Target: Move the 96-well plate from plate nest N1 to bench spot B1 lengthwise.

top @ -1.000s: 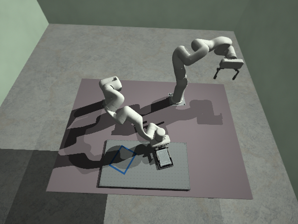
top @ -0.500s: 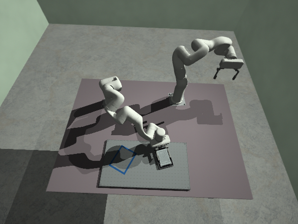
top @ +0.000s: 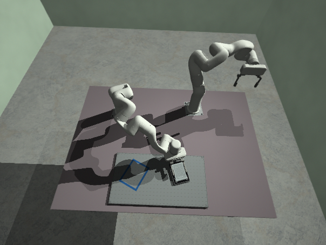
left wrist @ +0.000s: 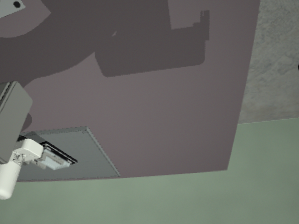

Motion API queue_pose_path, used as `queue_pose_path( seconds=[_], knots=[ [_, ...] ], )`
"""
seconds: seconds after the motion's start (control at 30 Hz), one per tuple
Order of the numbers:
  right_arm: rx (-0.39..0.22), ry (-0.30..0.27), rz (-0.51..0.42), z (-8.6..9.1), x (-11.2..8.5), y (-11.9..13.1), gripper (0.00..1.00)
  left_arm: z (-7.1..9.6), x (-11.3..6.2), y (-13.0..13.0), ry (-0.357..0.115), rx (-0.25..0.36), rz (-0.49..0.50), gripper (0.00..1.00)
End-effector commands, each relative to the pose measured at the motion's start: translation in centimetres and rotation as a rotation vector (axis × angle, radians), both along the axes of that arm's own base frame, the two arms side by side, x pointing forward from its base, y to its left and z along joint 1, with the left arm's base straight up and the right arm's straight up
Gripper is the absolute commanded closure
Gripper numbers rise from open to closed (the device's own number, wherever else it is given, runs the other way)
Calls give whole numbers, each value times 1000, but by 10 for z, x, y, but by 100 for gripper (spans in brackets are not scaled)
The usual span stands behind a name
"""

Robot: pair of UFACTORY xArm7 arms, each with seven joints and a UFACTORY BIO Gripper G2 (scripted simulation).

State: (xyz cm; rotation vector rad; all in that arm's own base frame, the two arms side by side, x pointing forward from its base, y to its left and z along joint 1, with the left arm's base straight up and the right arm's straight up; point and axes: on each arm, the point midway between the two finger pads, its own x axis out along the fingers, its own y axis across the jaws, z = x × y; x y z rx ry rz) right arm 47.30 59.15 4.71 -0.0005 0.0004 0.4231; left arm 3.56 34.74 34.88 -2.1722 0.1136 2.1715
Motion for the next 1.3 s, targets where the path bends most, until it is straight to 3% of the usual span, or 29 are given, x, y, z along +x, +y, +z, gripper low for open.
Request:
queue_pose_path(
  seconds=[0.0, 0.97, 1.27],
  knots=[
    [5, -3, 0, 6, 1, 1, 100, 1, 0, 0, 0, 4, 0, 0],
    [5, -3, 0, 18, 1, 1, 100, 1, 0, 0, 0, 4, 0, 0],
    [5, -3, 0, 33, 1, 1, 100, 1, 0, 0, 0, 4, 0, 0]
  ],
)
